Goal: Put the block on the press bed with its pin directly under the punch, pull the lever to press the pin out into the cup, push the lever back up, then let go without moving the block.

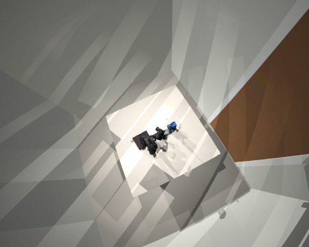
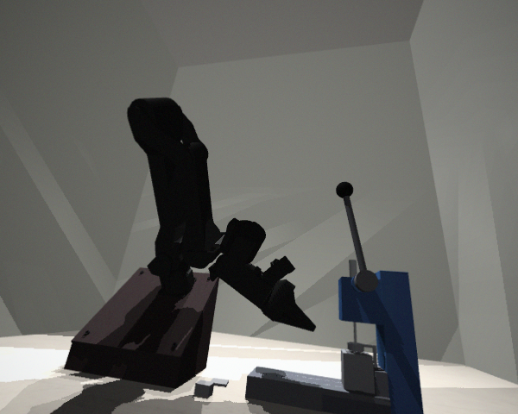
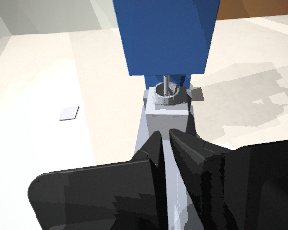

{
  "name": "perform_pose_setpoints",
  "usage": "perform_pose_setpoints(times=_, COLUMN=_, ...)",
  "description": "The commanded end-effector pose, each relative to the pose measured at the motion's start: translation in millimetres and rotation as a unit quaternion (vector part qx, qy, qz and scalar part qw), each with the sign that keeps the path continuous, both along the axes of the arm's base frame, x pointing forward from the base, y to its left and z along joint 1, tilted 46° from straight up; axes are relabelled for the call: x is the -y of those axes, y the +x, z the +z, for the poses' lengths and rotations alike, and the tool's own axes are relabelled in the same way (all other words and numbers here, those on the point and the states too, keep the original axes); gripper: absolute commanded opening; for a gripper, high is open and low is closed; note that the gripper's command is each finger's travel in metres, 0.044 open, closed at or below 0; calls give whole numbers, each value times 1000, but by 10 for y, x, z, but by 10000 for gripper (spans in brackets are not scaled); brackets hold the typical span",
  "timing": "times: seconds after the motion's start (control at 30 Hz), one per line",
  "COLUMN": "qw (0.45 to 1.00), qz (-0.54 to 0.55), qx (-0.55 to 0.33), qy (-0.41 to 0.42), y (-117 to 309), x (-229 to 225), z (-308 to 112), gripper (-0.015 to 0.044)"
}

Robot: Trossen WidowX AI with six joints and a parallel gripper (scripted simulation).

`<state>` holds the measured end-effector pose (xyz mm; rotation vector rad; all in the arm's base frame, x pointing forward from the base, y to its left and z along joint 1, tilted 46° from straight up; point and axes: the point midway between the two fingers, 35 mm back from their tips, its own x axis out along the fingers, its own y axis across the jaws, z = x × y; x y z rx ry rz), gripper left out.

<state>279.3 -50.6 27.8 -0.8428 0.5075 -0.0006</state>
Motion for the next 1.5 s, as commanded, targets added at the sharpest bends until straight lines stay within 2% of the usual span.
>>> perform_pose_setpoints(times=0.0, qw=1000, qz=-9, qx=0, qy=1, y=14, x=31, z=-28, gripper=30)
perform_pose_setpoints(times=0.4, qw=998, qz=-66, qx=12, qy=4, y=250, x=382, z=-417, gripper=30)
perform_pose_setpoints(times=0.73, qw=998, qz=-66, qx=12, qy=4, y=250, x=382, z=-417, gripper=293)
perform_pose_setpoints(times=0.77, qw=998, qz=-66, qx=12, qy=4, y=250, x=382, z=-417, gripper=300)
perform_pose_setpoints(times=1.07, qw=998, qz=-66, qx=12, qy=4, y=250, x=382, z=-417, gripper=300)
perform_pose_setpoints(times=1.23, qw=997, qz=-64, qx=41, qy=-3, y=576, x=380, z=-403, gripper=300)
perform_pose_setpoints(times=1.47, qw=996, qz=-73, qx=44, qy=-1, y=597, x=391, z=-386, gripper=300)
